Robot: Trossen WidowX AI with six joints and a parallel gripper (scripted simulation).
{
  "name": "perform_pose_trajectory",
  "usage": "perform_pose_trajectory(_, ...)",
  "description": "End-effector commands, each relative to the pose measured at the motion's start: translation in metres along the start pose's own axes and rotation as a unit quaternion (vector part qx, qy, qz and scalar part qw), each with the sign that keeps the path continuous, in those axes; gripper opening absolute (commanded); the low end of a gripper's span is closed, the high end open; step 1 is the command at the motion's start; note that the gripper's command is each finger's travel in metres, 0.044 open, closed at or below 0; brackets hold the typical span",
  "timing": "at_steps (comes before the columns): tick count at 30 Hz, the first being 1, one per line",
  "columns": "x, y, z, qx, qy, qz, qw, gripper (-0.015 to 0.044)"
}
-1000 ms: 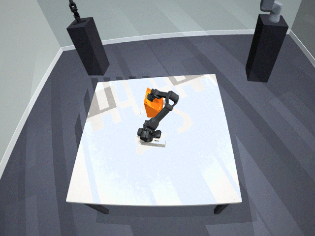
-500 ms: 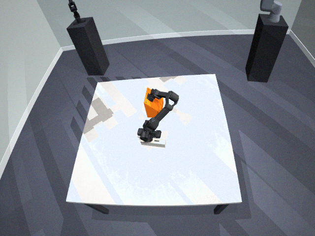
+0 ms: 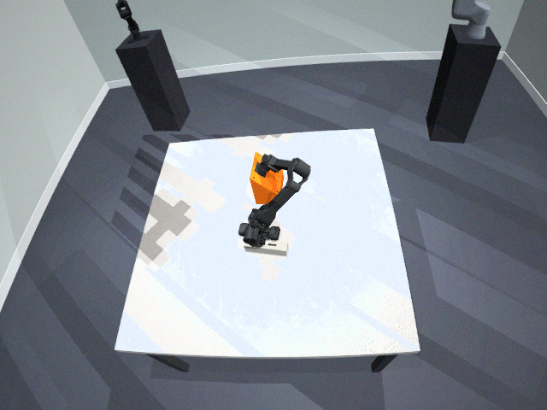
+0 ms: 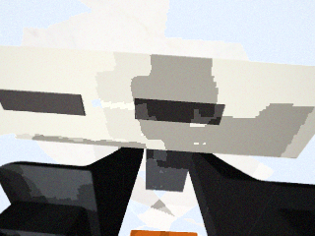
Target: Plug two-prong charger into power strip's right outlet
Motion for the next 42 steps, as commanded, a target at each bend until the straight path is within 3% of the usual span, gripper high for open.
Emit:
perform_pose_trajectory(1, 0.0, 0.0, 0.0, 0.0, 0.0, 0.001, 1.0, 0.0289)
perform_pose_trajectory(7, 0.0, 0.0, 0.0, 0.0, 0.0, 0.001, 1.0, 0.044)
perform_pose_trajectory(42, 0.001, 0.011, -0.001, -0.009, 0.002, 0.006, 1.0, 0.044)
Point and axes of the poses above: the point midway between the two fingers, 35 mm back from their tips, its own z axis back along the fingers, its own x axis across the jaws, y = z × x, the point moved 7 cm from there along z, back along the fingers, and after that the axes turned 3 degrees about z, right-handed, at the moved point
